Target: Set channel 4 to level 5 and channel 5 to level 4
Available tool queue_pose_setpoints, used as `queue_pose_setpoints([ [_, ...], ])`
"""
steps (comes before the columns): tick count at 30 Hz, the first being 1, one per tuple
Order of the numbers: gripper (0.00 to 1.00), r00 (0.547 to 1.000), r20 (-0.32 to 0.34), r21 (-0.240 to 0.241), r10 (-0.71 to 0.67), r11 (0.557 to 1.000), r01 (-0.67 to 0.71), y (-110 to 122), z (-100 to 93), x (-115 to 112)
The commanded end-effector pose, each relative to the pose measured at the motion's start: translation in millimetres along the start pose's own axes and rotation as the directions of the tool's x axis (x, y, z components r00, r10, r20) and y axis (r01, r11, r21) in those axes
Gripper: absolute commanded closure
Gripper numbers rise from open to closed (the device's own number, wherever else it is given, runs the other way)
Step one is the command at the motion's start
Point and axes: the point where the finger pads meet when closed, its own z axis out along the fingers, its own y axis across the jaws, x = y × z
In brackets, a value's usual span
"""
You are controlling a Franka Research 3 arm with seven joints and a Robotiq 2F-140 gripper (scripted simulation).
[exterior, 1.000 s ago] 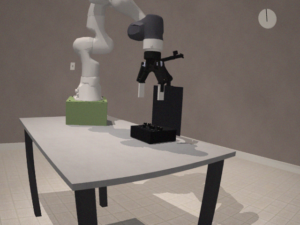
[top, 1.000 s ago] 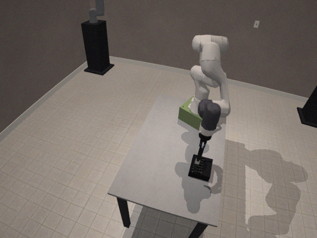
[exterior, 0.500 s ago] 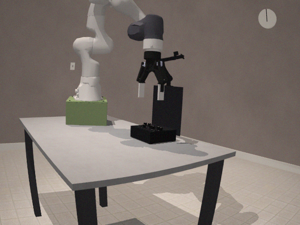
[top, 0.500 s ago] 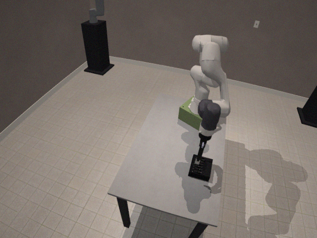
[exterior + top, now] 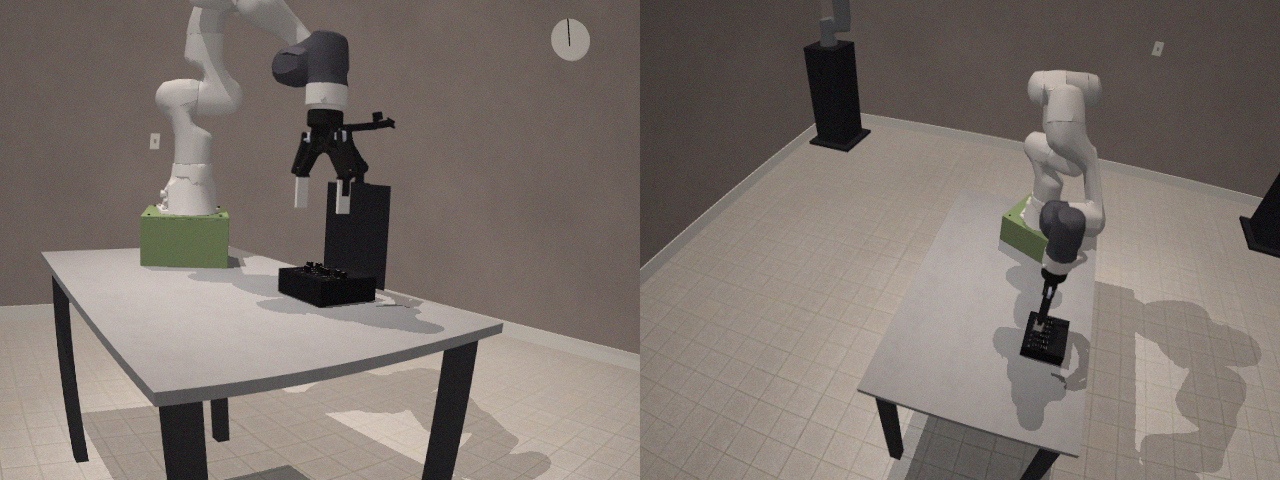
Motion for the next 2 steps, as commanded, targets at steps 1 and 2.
queue_pose_setpoints([
  [1, 0.0, 1.0, 0.0, 0.002, -0.006, 1.0, 0.006, -1.2, -0.2, 0.2],
  [2, 0.0, 1.0, 0.0, 0.002, -0.006, 1.0, 0.006, -1.2, -0.2, 0.2],
])
